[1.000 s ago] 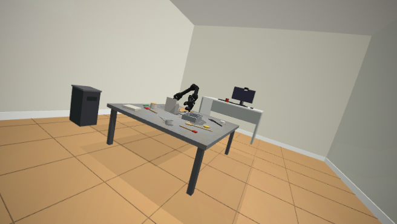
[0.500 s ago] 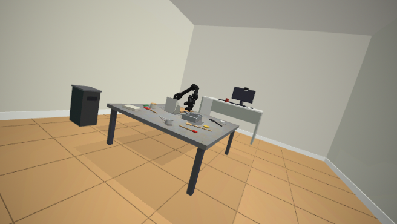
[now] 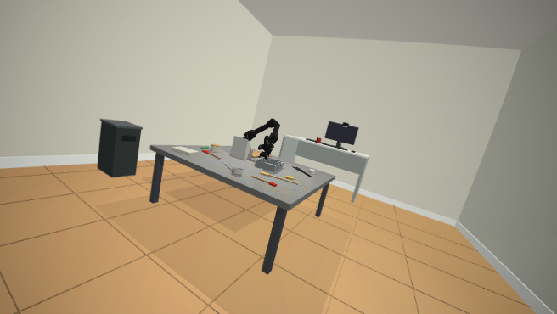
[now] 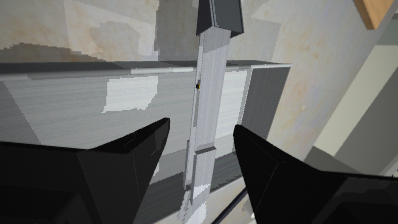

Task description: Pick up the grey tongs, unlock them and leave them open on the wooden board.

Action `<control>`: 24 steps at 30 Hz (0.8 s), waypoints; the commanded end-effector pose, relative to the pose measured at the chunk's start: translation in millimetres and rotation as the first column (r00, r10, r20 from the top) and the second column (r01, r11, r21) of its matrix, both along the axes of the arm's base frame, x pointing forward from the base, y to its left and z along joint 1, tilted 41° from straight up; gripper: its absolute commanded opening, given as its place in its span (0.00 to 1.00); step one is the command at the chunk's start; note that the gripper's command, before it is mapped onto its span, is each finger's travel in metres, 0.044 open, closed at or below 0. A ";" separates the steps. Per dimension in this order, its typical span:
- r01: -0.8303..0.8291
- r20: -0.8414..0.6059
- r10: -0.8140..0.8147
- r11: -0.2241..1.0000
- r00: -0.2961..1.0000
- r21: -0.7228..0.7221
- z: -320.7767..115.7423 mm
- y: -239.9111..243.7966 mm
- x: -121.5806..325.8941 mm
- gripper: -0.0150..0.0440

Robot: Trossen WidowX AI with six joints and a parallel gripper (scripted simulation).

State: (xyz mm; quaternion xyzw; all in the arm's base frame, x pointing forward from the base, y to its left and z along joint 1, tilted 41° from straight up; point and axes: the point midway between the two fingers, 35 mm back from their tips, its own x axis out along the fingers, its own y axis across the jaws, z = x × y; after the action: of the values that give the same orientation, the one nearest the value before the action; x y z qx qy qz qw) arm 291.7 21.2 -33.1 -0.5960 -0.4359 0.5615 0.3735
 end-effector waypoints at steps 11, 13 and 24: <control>0.005 -0.008 -0.005 1.000 1.000 0.005 -7.8 23.3 -1.3 0.69; 0.005 -0.008 -0.005 1.000 1.000 0.005 -8.8 26.5 -1.5 0.69; 0.003 -0.007 -0.003 1.000 1.000 0.013 -13.3 44.1 -3.1 0.69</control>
State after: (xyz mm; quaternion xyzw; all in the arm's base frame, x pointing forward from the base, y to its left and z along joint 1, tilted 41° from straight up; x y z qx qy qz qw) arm 290.9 59.3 -45.4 -0.5952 -0.4376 0.5600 0.3750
